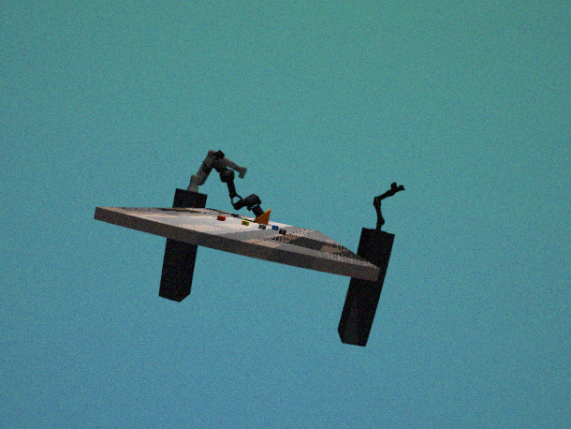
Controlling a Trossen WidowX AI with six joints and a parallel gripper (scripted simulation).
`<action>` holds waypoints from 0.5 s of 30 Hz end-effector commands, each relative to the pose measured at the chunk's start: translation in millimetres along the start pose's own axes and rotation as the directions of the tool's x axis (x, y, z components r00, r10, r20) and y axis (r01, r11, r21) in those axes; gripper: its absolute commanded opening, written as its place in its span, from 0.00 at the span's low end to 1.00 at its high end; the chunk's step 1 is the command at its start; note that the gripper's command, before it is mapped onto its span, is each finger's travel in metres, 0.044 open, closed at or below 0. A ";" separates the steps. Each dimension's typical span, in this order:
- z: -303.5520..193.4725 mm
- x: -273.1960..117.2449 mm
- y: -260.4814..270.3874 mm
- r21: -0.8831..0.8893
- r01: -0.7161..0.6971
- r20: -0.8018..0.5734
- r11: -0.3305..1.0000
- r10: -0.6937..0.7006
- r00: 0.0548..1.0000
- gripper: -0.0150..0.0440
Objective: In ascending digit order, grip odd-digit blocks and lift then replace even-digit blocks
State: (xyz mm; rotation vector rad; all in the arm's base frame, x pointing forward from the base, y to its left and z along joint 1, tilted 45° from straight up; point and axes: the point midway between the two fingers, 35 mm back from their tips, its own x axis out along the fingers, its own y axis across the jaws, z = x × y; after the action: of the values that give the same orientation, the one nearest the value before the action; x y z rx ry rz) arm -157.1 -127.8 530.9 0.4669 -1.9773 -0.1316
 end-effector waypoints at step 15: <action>-221.8 -67.9 78.5 0.148 -0.099 -0.678 0.984 0.174 0.714 0.93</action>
State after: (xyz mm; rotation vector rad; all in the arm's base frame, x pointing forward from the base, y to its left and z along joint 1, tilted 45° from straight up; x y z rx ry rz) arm -7.4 -36.4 591.5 0.3734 -1.4518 0.1549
